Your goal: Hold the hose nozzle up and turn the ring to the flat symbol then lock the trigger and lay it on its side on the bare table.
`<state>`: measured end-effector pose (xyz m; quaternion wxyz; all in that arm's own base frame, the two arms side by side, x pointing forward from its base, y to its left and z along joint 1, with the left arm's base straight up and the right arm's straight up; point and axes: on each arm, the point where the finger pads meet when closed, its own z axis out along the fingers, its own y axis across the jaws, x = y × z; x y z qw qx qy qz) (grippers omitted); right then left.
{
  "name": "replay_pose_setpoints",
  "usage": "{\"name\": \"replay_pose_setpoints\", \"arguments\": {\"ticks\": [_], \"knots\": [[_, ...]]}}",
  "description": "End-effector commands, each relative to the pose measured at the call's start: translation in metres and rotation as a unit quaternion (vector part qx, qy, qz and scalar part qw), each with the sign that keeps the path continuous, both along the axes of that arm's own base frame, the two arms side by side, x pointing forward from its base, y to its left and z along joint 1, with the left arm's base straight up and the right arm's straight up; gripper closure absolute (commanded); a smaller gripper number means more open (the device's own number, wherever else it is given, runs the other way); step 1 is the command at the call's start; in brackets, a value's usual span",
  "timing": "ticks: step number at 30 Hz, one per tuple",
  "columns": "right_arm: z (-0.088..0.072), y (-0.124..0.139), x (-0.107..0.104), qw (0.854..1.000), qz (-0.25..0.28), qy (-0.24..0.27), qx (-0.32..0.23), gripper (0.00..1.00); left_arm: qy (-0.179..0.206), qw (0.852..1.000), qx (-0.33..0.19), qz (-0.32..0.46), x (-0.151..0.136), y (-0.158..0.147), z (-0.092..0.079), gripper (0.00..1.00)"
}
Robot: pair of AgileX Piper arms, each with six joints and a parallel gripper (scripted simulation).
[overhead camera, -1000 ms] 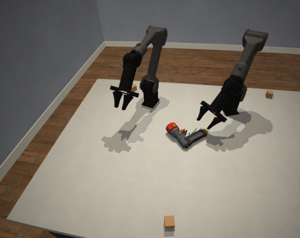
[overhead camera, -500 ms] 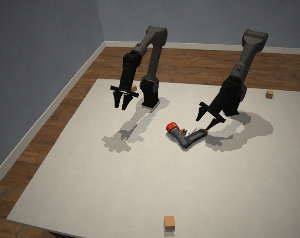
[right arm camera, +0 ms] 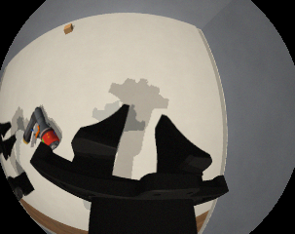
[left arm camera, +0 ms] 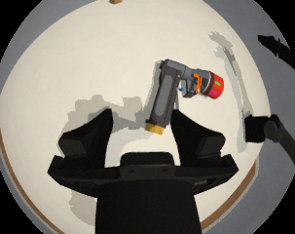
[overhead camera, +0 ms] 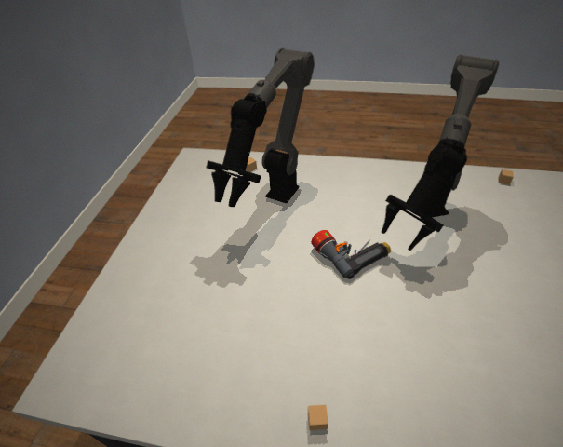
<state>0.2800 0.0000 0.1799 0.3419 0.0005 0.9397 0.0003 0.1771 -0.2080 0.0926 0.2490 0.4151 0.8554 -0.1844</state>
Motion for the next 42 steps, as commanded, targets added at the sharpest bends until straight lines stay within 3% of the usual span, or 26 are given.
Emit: {"name": "replay_pose_setpoints", "arguments": {"ticks": [1, 12, 18, 21, 26, 28, 34, 42], "knots": [[0.001, 0.0, 0.0, 1.0, 0.0, -0.002, 0.0, 0.5, -0.003, 1.0, 0.001, 0.02, 0.009, 0.006, 0.005, 0.0], [0.001, 0.0, 0.0, 1.0, 0.0, -0.002, 0.0, 0.5, -0.004, 0.999, 0.001, 0.032, 0.013, 0.01, 0.007, 0.0], [0.001, 0.0, 0.0, 1.0, 0.0, -0.002, 0.0, 0.5, 0.043, 0.998, 0.043, -0.026, 0.002, -0.012, 0.0, 0.0], [0.001, 0.0, 0.0, 1.0, 0.0, -0.002, 0.0, 0.5, 0.083, 0.989, 0.095, -0.077, -0.009, -0.029, -0.009, 0.0], [0.001, 0.0, 0.0, 1.0, 0.0, -0.002, 0.0, 0.5, 0.114, 0.975, 0.15, -0.118, -0.018, -0.04, -0.019, 0.0], [0.001, 0.0, 0.0, 1.0, 0.0, -0.002, 0.0, 0.5, 0.114, 0.975, 0.15, -0.118, -0.018, -0.04, -0.019, 0.0], [0.001, 0.0, 0.0, 1.0, 0.0, -0.002, 0.0, 0.5, 0.147, 0.941, 0.255, -0.169, -0.029, -0.053, -0.034, 0.0], [0.001, 0.0, 0.0, 1.0, 0.0, -0.002, 0.0, 0.5, 0.153, 0.933, 0.275, -0.177, -0.033, -0.054, -0.045, 0.0]]}}
